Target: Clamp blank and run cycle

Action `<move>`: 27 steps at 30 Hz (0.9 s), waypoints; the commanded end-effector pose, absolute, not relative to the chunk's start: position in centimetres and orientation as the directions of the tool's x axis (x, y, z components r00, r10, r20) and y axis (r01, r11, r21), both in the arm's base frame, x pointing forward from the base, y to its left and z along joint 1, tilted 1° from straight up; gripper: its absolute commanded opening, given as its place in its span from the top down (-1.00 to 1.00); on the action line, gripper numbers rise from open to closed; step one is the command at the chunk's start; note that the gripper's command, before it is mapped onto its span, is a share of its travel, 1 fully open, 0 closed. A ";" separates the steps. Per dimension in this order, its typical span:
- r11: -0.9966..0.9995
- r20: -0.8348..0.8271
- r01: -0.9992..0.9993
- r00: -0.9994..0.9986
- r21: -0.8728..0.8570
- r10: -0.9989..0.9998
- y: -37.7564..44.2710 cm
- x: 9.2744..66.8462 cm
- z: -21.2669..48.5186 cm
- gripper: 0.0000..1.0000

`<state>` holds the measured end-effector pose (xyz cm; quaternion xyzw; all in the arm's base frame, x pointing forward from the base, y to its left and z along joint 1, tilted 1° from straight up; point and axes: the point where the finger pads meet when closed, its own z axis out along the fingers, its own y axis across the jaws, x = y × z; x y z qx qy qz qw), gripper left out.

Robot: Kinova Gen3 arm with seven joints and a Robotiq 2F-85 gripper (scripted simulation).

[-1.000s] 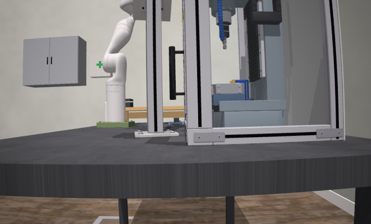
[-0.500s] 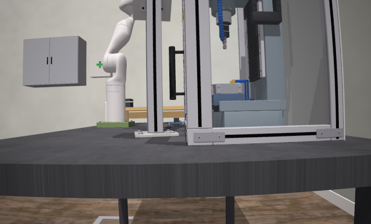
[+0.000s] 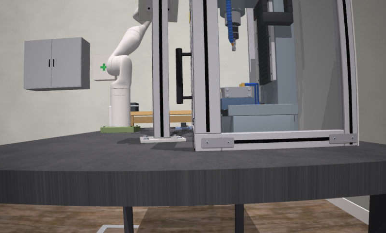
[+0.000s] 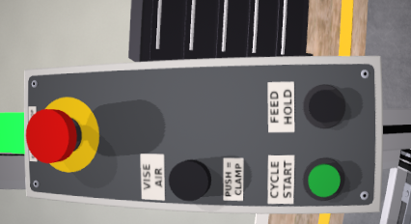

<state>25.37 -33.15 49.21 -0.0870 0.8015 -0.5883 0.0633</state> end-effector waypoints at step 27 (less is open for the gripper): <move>0.087 0.003 -0.021 -0.980 -0.996 -0.200 -32.9 27.5 61.1 0.80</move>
